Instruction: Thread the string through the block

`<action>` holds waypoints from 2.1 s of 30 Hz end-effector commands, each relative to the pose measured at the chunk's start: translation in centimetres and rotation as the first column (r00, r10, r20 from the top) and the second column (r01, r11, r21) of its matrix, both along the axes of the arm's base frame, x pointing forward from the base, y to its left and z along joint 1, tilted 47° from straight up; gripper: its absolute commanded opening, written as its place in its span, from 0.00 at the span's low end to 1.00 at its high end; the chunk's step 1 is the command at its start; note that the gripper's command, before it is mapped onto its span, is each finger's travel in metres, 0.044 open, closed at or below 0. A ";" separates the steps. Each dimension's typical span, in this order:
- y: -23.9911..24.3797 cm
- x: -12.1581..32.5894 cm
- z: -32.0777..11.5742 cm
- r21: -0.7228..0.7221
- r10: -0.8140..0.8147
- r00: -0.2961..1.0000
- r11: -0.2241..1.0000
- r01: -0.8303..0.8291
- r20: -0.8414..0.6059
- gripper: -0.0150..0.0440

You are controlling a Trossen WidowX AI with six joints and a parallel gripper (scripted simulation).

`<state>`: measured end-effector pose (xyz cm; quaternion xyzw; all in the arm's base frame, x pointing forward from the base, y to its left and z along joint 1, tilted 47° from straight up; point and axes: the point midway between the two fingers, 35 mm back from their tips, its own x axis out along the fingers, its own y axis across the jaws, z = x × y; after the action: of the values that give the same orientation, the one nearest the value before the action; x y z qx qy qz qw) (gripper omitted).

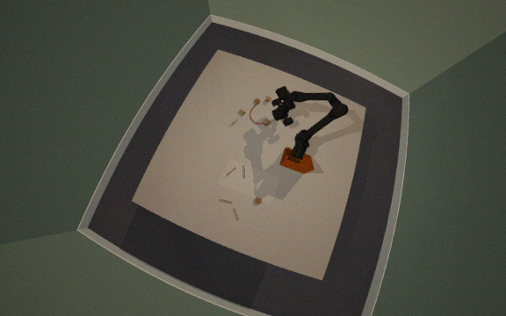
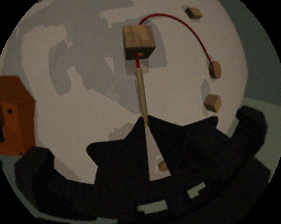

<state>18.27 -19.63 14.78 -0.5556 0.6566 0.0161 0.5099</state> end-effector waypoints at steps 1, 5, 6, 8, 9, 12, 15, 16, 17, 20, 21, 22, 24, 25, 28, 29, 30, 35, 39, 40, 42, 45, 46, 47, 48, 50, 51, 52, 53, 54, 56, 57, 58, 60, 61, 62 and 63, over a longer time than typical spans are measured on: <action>-0.3 -0.2 0.6 0.001 0.003 1.000 1.000 -0.003 0.004 0.25; -0.6 -0.4 1.0 0.005 -0.001 1.000 1.000 0.001 0.002 0.25; -0.7 -0.4 1.1 0.005 -0.001 1.000 1.000 0.001 0.002 0.25; -0.8 -0.6 1.3 0.006 -0.002 1.000 1.000 0.002 0.001 0.25; -0.9 -0.7 1.3 0.006 -0.002 1.000 1.000 0.002 0.001 0.25; -1.1 -0.9 1.5 0.007 -0.003 1.000 1.000 0.003 0.000 0.25; -1.0 -1.0 1.7 0.007 -0.004 1.000 1.000 0.004 -0.001 0.25; -1.0 -1.0 1.8 0.007 -0.004 1.000 1.000 0.004 -0.001 0.25; -1.0 -1.0 1.8 0.008 -0.004 1.000 1.000 0.004 -0.001 0.25; -1.6 -1.3 1.6 0.017 -0.012 1.000 1.000 0.012 -0.009 0.25; -1.9 -1.4 1.6 0.021 -0.015 1.000 1.000 0.015 -0.012 0.25; -2.1 -1.5 1.5 0.025 -0.018 1.000 1.000 0.018 -0.015 0.25; -2.6 -1.8 1.4 0.032 -0.023 1.000 0.999 0.024 -0.021 0.25; -2.7 -1.8 1.4 0.034 -0.025 0.999 0.999 0.026 -0.022 0.25; -2.7 -1.8 1.3 0.035 -0.025 0.999 0.999 0.026 -0.023 0.25; -2.7 -1.8 1.3 0.035 -0.025 0.999 0.999 0.026 -0.023 0.25; -2.5 -1.9 1.4 0.031 -0.028 0.999 0.999 0.029 -0.020 0.30; -2.5 -1.9 1.4 0.031 -0.028 0.999 0.999 0.029 -0.020 0.52; 0.0 -1.6 3.5 0.040 -0.029 0.999 0.999 0.030 -0.019 0.61; 1.0 -1.7 4.5 0.041 -0.029 0.999 0.999 0.030 -0.018 0.61; 2.8 -2.0 6.2 0.037 -0.027 0.999 0.999 0.028 -0.018 0.61; 3.4 -2.2 6.8 0.035 -0.026 1.000 0.999 0.026 -0.017 0.61; 3.4 -2.2 6.8 0.035 -0.026 1.000 0.999 0.026 -0.017 0.61; 3.4 -2.2 6.8 0.035 -0.026 1.000 0.999 0.026 -0.017 0.61; 3.4 -2.2 6.8 0.035 -0.026 1.000 0.999 0.026 -0.017 0.61; 3.1 -2.0 6.4 0.039 -0.017 1.000 0.999 0.018 -0.017 0.65; 3.1 -2.0 6.4 0.039 -0.017 1.000 0.999 0.018 -0.017 0.70; 3.1 -2.0 6.4 0.039 -0.017 1.000 0.999 0.018 -0.017 0.74; 3.1 -2.0 6.4 0.039 -0.017 1.000 0.999 0.018 -0.017 0.79; 3.1 -2.0 6.4 0.039 -0.017 1.000 0.999 0.018 -0.017 0.83; 3.2 -2.0 6.5 0.039 -0.017 1.000 0.999 0.018 -0.017 0.92; 3.6 -2.0 6.8 0.040 -0.018 1.000 0.999 0.019 -0.017 0.97; 4.2 -2.0 7.4 0.042 -0.019 1.000 0.999 0.020 -0.017 1.00; 5.1 -2.1 8.2 0.041 -0.021 1.000 0.999 0.021 -0.017 1.00; 5.2 -2.2 8.4 0.041 -0.021 1.000 0.999 0.021 -0.017 1.00; 5.2 -2.2 8.4 0.041 -0.021 1.000 0.999 0.021 -0.017 1.00; 5.2 -2.2 8.4 0.041 -0.021 1.000 0.999 0.021 -0.017 1.00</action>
<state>16.24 -14.72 22.57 -0.5399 0.6634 0.0329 0.5170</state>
